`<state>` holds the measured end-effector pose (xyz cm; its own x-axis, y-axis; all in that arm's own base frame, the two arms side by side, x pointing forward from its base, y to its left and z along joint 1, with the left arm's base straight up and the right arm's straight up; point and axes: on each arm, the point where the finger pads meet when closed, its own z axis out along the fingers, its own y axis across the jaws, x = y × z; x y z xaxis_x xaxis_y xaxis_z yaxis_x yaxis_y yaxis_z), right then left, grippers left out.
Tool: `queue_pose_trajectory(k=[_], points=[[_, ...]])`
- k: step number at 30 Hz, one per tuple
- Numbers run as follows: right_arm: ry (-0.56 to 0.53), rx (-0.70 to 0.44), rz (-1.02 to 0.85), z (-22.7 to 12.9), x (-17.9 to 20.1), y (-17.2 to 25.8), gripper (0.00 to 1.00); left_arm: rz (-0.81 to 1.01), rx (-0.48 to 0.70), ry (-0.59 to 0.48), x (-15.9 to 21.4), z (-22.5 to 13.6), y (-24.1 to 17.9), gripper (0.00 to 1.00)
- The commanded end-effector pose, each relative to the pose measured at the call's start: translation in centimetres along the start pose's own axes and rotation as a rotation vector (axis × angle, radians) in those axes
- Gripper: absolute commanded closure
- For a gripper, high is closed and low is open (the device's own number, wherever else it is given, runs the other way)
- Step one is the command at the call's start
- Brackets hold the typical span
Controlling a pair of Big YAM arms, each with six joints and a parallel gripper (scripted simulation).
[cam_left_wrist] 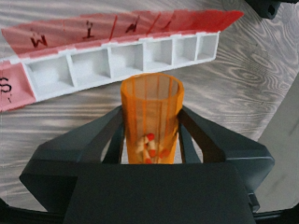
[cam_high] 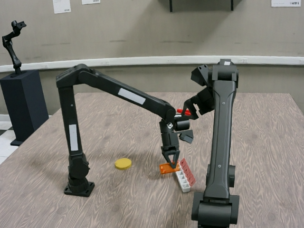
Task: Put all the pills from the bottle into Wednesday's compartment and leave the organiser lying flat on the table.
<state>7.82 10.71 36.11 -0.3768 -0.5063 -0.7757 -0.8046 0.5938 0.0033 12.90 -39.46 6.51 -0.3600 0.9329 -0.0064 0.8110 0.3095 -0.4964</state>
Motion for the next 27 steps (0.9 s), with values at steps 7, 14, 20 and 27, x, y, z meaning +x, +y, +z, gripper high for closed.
queue_pose_trajectory(k=[7, 14, 20, 27], points=[[-0.025, 0.014, -0.026, -1.81, -1.78, 0.56, 0.00, -0.048, -0.008, 0.099, -2.46, -0.50, -0.67, 0.64], [-0.025, 0.014, -0.026, -1.81, -1.78, 0.56, 0.00, -0.082, -0.007, 0.156, -2.39, -0.62, -0.78, 0.64], [-0.025, 0.014, -0.026, -1.81, -1.78, 0.56, 0.00, -0.088, -0.007, 0.166, -2.42, -0.64, -0.81, 0.64], [-0.025, 0.014, -0.026, -1.81, -1.78, 0.56, 0.00, -0.077, -0.008, 0.151, -2.53, -1.28, -1.17, 0.64]])
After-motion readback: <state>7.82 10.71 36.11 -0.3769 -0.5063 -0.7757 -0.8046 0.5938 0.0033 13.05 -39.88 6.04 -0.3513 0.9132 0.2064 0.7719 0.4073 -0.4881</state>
